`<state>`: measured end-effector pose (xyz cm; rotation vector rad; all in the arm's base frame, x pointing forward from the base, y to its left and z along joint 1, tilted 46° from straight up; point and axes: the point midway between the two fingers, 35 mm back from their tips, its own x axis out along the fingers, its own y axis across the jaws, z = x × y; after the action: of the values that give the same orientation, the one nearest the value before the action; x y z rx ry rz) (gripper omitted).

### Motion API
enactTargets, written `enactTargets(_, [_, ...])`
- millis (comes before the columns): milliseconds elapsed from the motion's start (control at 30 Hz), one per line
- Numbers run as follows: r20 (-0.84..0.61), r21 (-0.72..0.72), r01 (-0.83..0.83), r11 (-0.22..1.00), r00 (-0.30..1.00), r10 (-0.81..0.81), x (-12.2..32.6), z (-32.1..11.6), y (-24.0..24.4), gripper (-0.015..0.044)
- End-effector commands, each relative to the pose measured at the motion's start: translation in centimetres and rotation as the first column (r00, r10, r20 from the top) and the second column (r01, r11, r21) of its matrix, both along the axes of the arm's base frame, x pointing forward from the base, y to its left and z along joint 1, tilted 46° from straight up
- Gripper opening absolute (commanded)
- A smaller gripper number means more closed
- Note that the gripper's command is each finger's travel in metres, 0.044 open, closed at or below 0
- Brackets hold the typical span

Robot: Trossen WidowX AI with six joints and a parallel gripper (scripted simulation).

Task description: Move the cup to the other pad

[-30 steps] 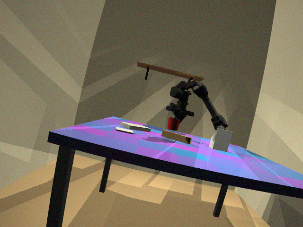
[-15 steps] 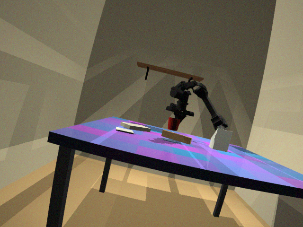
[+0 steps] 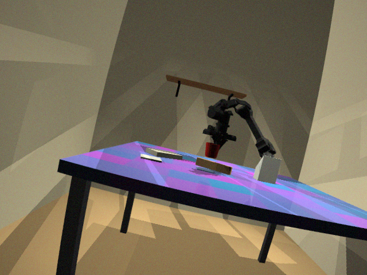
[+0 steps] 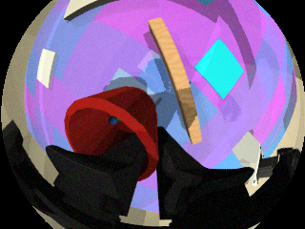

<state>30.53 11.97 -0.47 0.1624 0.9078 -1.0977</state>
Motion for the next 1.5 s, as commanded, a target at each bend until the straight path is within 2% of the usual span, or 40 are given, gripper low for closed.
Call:
enactTargets(0, [0.0,-0.003,-0.005,1.0,1.0,0.005,-0.3,0.4,-0.5,0.0])
enactTargets(1467, [-0.003,-0.006,-0.004,1.0,1.0,0.004,-3.9,5.4,-5.8,0.0])
